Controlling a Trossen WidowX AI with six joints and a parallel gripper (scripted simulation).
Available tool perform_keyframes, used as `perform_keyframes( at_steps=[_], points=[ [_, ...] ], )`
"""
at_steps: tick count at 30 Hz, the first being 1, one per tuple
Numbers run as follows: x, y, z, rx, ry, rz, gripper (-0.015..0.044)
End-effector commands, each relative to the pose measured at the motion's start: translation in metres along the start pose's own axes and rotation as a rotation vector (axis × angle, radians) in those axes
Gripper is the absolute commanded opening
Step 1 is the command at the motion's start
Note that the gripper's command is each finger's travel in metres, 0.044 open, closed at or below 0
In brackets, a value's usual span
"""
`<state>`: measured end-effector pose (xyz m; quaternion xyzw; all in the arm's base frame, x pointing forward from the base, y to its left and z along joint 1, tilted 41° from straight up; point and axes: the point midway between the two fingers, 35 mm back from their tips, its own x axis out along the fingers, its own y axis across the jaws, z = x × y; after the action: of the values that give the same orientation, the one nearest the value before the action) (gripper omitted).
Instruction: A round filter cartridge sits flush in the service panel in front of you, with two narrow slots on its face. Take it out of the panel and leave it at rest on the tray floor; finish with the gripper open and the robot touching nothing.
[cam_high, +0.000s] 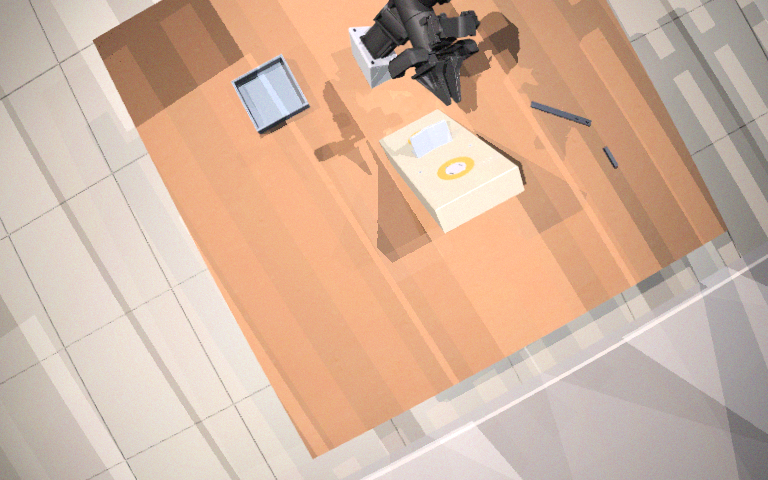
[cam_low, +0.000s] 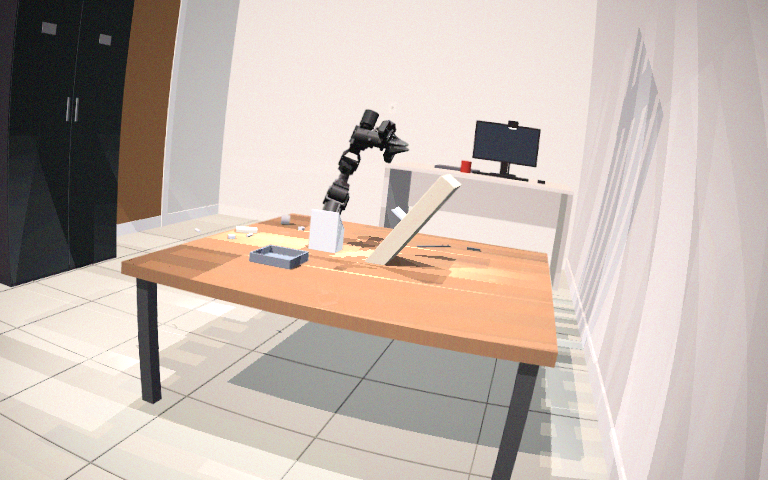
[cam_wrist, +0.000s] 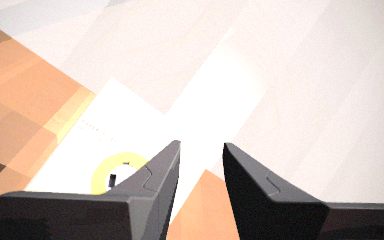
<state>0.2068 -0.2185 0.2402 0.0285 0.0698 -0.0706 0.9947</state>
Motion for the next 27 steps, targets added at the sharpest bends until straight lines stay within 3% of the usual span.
perform_keyframes(
  at_steps=[1,5,27],
  points=[
    [0.044,0.026,-0.057,0.135,0.229,0.194,0.0117],
    [0.06,0.051,-0.089,0.197,0.366,0.321,0.0117],
    [0.08,0.058,-0.097,0.196,0.376,0.326,0.0117]
  ],
)
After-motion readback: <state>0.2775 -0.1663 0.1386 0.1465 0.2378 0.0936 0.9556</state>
